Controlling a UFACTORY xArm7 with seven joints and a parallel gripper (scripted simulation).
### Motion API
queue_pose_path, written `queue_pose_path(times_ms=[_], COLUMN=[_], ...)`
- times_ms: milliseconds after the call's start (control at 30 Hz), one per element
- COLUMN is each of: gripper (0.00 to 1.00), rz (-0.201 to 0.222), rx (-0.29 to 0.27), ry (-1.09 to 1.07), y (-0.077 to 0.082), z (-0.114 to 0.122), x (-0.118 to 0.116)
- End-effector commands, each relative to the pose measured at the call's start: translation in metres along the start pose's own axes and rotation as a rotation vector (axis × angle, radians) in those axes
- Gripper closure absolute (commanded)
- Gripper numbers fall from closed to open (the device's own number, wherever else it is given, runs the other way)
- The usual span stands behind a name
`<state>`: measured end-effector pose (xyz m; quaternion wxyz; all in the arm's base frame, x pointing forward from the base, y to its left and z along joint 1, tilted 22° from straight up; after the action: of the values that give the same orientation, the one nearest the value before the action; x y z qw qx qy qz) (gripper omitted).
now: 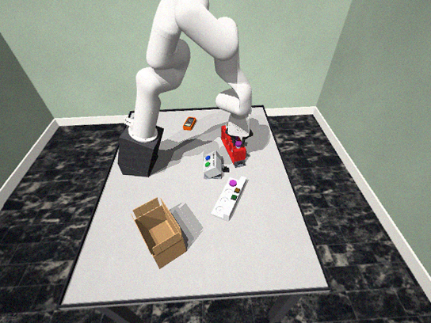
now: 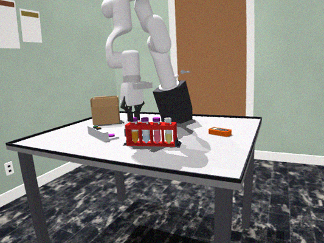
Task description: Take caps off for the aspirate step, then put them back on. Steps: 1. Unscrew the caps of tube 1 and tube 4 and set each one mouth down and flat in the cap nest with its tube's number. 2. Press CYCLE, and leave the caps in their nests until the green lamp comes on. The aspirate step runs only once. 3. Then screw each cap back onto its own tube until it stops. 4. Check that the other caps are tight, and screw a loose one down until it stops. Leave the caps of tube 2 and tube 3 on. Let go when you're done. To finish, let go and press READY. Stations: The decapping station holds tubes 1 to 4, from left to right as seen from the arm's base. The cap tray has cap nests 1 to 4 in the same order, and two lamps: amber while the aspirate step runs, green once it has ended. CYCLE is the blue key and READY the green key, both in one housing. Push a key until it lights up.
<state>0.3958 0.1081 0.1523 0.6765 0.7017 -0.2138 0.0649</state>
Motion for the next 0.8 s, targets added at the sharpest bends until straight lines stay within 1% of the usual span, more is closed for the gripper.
queue_pose_path(times_ms=[0, 133, 200, 700, 767], gripper=[1.0, 1.0, 1.0, 1.0, 1.0], rz=[-0.014, -0.014, -0.014, -0.008, -0.008], rx=[0.009, 0.011, 0.011, 0.015, 0.015], ry=[0.261, 0.461, 0.461, 1.204, 1.204], y=[0.0008, 0.0009, 0.0009, 0.0013, 0.0013], z=[0.0002, 0.0002, 0.0002, 0.0002, 0.0002], x=[0.0026, 0.0026, 0.0026, 0.0024, 0.0024])
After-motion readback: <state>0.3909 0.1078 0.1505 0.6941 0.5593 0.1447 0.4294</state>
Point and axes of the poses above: the point where the finger pads meet when closed, its own y axis back along the fingers, its own x axis across the jaws, z = x × y, the point moved 9 cm from there along y, back along the fingers, and after that the axes turned 9 degrees about -y, right-handed, at the moved point
